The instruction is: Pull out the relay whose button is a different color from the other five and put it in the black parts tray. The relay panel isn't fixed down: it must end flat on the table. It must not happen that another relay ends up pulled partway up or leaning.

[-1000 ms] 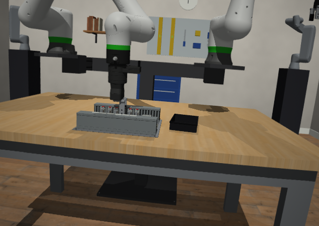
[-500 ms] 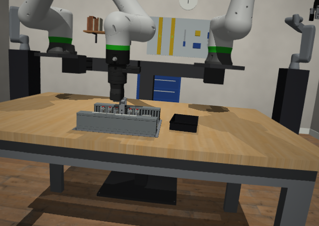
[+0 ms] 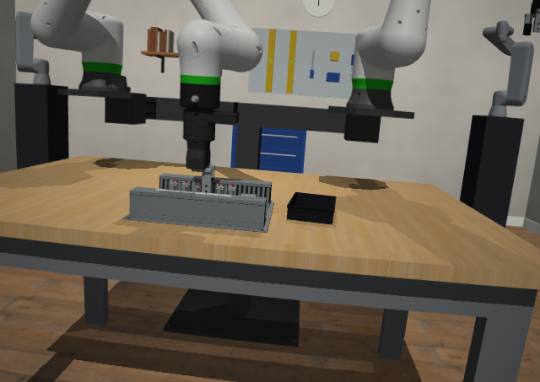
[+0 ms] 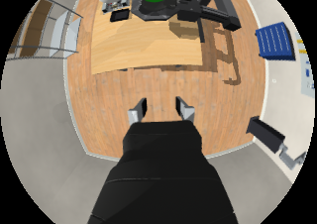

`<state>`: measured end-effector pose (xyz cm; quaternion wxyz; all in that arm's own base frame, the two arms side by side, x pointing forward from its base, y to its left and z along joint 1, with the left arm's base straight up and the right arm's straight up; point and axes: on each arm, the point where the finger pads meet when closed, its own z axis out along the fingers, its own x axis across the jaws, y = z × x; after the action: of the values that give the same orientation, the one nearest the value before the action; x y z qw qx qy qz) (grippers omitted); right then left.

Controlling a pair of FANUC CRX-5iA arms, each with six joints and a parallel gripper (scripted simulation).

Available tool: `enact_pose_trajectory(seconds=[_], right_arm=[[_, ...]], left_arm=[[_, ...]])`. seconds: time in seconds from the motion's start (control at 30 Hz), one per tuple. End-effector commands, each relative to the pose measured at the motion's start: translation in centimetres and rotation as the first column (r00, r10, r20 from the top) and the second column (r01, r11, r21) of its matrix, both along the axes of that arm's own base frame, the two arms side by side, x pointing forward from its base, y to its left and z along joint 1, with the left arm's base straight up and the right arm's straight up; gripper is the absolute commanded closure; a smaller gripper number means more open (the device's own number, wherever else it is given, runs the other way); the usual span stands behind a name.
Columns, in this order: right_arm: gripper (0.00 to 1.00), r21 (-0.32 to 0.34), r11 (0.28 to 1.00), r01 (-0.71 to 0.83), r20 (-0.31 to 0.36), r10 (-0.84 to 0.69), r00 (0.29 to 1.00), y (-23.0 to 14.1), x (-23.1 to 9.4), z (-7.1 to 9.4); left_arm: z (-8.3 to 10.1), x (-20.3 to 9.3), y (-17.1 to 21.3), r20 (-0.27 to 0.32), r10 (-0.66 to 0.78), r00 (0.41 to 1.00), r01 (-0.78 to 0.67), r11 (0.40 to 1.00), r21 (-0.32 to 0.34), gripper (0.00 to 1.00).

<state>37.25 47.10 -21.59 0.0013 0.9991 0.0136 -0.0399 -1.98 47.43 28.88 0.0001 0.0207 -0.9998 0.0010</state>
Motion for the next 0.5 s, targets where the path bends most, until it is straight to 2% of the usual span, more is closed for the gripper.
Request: enact_pose_trajectory(seconds=[0.0, 0.47], right_arm=[[1.0, 0.002, 1.0, 0.0, 0.002, 0.0, 1.0, 0.08, 0.06, 0.1], [1.0, 0.002, 1.0, 0.0, 0.027, 0.0, 1.0, 0.07, -0.02, 0.12]], left_arm=[[0.09, 0.01, 0.03, 0.0, 0.0, 1.0, 0.0, 1.0, 0.002, 0.0], [0.09, 0.01, 0.03, 0.0, 0.0, 1.0, 0.0, 1.0, 0.002, 0.0]])
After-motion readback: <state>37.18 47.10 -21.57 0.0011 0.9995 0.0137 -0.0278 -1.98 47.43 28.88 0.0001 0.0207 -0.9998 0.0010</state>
